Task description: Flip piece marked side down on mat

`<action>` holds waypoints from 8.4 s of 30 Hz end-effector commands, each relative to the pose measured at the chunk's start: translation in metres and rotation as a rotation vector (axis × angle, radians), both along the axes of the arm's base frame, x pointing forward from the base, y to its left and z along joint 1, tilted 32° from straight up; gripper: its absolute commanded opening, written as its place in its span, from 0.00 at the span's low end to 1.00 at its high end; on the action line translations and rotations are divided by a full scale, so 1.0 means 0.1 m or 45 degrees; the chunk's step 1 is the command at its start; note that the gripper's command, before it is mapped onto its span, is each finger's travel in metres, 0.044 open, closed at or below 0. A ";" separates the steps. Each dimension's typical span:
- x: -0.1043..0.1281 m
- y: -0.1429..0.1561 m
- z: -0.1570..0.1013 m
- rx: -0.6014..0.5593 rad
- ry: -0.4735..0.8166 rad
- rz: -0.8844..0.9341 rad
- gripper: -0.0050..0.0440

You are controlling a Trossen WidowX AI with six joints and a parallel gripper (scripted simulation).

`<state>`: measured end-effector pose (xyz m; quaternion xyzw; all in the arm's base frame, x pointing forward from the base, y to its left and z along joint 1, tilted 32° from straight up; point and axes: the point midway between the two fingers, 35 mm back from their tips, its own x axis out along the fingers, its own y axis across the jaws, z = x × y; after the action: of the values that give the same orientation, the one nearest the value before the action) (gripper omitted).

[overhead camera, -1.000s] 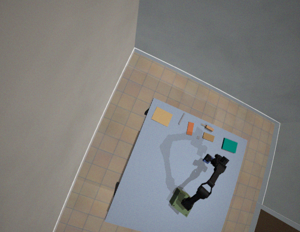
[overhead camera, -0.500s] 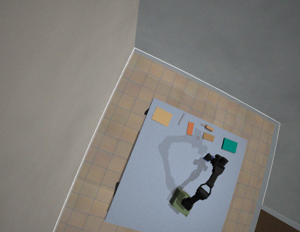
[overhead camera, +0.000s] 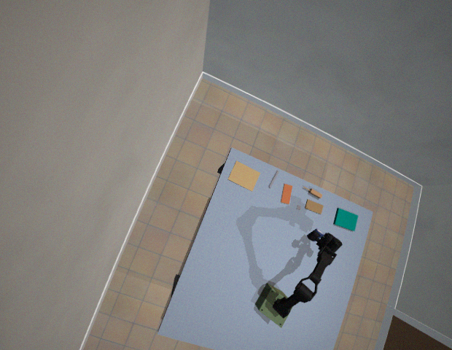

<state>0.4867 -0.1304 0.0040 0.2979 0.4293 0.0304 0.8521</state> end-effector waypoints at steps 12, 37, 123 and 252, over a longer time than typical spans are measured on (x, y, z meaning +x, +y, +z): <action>0.09 -0.01 -0.02 -0.030 -0.132 -0.087 0.10; 0.32 -0.04 0.02 -0.104 -0.431 -0.271 0.10; 0.65 0.31 -0.58 -0.184 -0.754 -0.482 0.10; 0.17 0.42 -0.56 -0.180 -0.777 -0.476 0.10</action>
<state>0.5075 -0.0917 -0.0487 0.2879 0.0884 -0.0694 0.9510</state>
